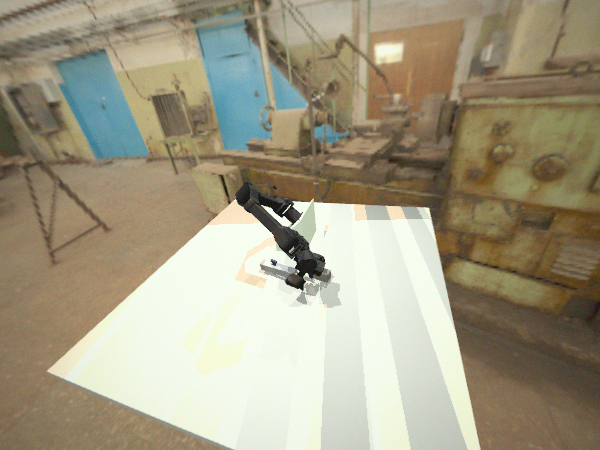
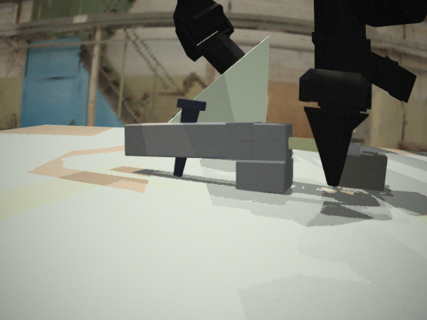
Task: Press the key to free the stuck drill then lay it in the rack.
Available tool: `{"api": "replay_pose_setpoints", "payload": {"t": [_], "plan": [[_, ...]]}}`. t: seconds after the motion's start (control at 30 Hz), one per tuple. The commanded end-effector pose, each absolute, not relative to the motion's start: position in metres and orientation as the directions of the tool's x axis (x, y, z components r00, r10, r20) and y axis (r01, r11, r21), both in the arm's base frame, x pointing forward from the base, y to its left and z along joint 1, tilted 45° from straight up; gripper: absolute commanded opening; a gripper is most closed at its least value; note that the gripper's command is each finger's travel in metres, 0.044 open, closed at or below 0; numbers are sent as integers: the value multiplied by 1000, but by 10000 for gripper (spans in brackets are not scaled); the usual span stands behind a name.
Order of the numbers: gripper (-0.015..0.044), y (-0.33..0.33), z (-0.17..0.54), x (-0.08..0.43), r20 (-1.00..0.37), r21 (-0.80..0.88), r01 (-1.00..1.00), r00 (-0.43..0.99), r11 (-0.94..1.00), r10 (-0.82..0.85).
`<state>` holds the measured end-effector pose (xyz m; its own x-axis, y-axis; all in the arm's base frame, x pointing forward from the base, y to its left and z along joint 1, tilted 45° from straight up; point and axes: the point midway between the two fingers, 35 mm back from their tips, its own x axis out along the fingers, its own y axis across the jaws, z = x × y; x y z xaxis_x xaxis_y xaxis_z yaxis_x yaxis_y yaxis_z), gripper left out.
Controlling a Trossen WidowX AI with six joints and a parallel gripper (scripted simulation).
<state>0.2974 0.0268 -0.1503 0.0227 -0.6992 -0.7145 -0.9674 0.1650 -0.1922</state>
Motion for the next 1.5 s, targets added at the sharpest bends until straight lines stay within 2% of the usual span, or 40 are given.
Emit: {"api": "replay_pose_setpoints", "payload": {"t": [0.0, 0.27, 0.37, 1.47], "plan": [[230, 27, -150, 297, -715, -192, -967, 23, 165, -699], [20, 27, -150, 297, -715, -192, -967, 23, 165, -699], [0, 27, -150, 297, -715, -192, -967, 23, 165, -699], [0, 35, -155, 297, -711, -189, -968, 21, 162, -702]]}}
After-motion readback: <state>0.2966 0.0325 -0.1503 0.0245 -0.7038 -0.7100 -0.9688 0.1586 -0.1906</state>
